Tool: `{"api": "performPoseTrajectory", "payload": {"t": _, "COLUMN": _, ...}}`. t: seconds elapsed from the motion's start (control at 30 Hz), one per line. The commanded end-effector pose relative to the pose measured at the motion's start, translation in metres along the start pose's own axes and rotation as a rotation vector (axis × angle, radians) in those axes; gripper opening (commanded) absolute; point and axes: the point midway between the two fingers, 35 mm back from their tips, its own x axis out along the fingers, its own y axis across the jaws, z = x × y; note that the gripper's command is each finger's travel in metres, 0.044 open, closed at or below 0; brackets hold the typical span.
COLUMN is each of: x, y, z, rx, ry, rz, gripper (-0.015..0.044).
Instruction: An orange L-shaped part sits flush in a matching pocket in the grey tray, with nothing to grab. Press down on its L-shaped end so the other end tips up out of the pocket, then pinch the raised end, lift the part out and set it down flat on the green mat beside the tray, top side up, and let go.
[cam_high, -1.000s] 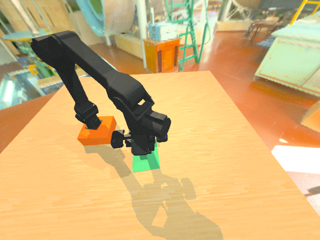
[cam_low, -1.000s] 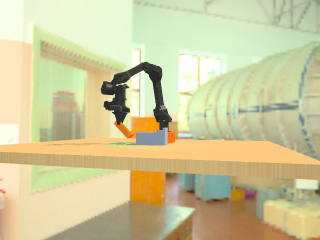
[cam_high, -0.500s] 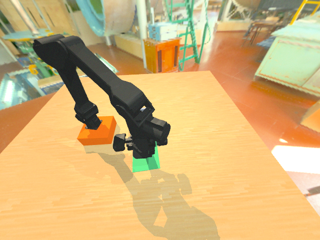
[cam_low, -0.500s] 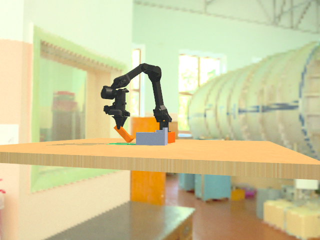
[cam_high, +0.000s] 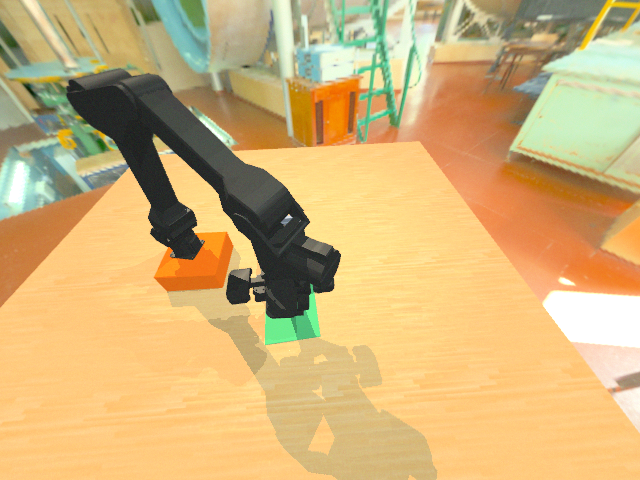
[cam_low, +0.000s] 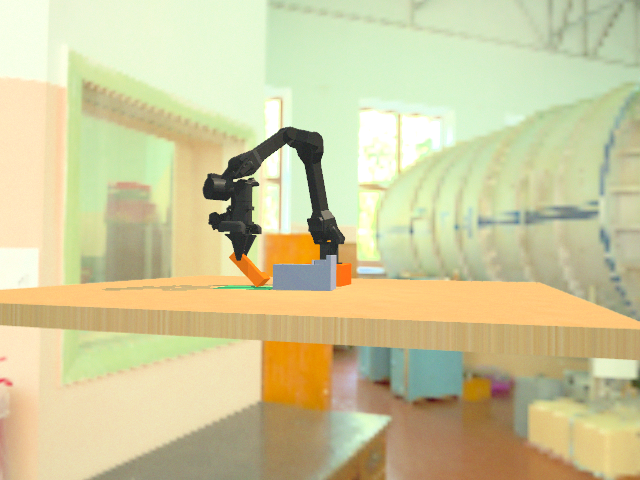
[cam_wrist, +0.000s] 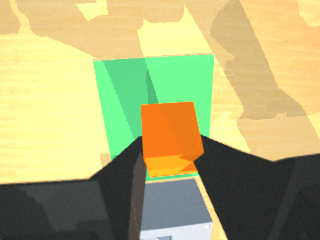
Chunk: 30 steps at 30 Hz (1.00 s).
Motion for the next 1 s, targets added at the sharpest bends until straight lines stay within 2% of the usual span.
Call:
{"api": "performPoseTrajectory", "payload": {"t": 0.0, "x": 0.001, "y": 0.000, "z": 0.000, "rx": -0.004, "ry": 0.003, "rz": 0.003, "gripper": 0.0000}}
{"api": "performPoseTrajectory", "payload": {"t": 0.13, "x": 0.000, "y": 0.000, "z": 0.000, "rx": 0.000, "ry": 0.000, "rz": 0.000, "gripper": 0.0000}}
{"api": "performPoseTrajectory", "payload": {"t": 0.47, "x": -0.002, "y": 0.000, "z": 0.000, "rx": 0.000, "ry": 0.000, "rz": 0.000, "gripper": 0.0263}}
{"api": "performPoseTrajectory", "payload": {"t": 0.63, "x": -0.044, "y": 0.003, "z": 0.002, "rx": -0.002, "ry": 0.001, "rz": 0.002, "gripper": 0.0394}}
{"api": "performPoseTrajectory", "payload": {"t": 0.77, "x": -0.086, "y": 0.001, "z": 0.000, "rx": -0.004, "ry": 0.002, "rz": 0.003, "gripper": 0.0400}}
{"api": "performPoseTrajectory", "payload": {"t": 0.97, "x": -0.085, "y": 0.002, "z": 0.002, "rx": 0.000, "ry": -0.013, "rz": 0.017, "gripper": 0.0400}}
